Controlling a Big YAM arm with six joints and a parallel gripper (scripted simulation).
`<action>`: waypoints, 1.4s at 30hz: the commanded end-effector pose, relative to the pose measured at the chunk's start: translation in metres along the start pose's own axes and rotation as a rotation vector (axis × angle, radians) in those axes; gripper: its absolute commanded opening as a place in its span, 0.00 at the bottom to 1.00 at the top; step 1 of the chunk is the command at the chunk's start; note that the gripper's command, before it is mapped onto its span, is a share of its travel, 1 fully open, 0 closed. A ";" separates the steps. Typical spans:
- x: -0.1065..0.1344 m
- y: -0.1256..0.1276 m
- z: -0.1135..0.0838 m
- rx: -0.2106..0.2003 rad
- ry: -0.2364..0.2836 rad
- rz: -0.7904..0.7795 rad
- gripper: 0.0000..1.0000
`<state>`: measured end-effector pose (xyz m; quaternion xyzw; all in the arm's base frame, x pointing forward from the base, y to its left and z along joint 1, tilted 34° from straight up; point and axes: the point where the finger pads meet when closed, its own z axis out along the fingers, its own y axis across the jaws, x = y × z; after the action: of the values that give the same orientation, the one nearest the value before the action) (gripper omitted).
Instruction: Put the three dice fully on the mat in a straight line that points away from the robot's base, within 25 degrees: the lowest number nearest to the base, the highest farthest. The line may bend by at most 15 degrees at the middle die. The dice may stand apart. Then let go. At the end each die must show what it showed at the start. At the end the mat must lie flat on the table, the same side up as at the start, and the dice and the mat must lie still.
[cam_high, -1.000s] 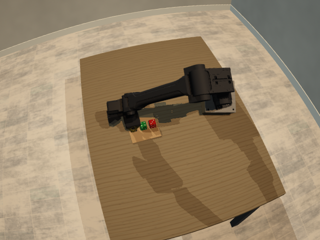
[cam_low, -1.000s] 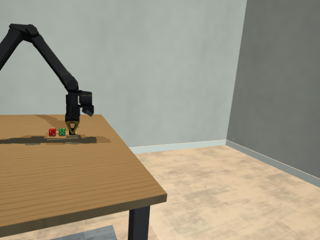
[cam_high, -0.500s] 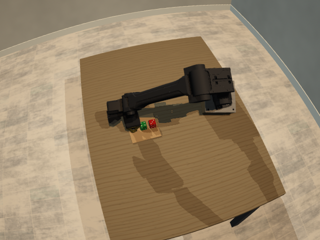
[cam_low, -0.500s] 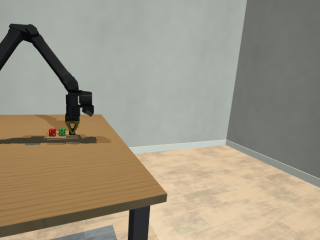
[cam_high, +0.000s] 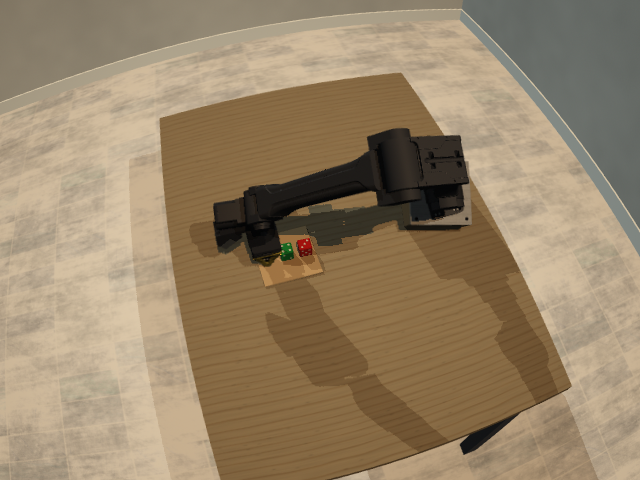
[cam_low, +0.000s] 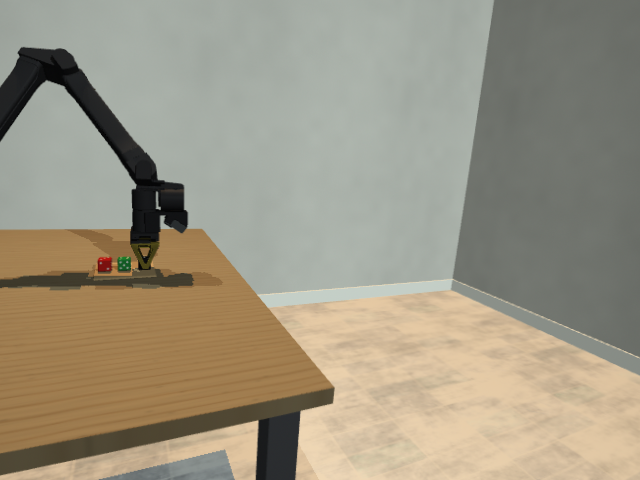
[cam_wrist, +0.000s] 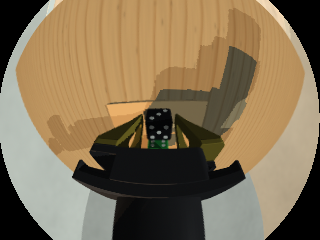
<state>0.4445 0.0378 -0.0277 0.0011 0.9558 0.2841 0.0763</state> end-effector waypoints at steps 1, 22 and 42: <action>-0.018 0.001 0.001 0.005 -0.021 -0.013 0.45; -0.024 -0.001 -0.094 0.014 -0.058 -0.022 0.45; -0.015 0.000 -0.094 0.005 -0.018 -0.020 1.00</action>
<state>0.4318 -0.0111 0.0439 0.0031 0.9563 0.2829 0.0738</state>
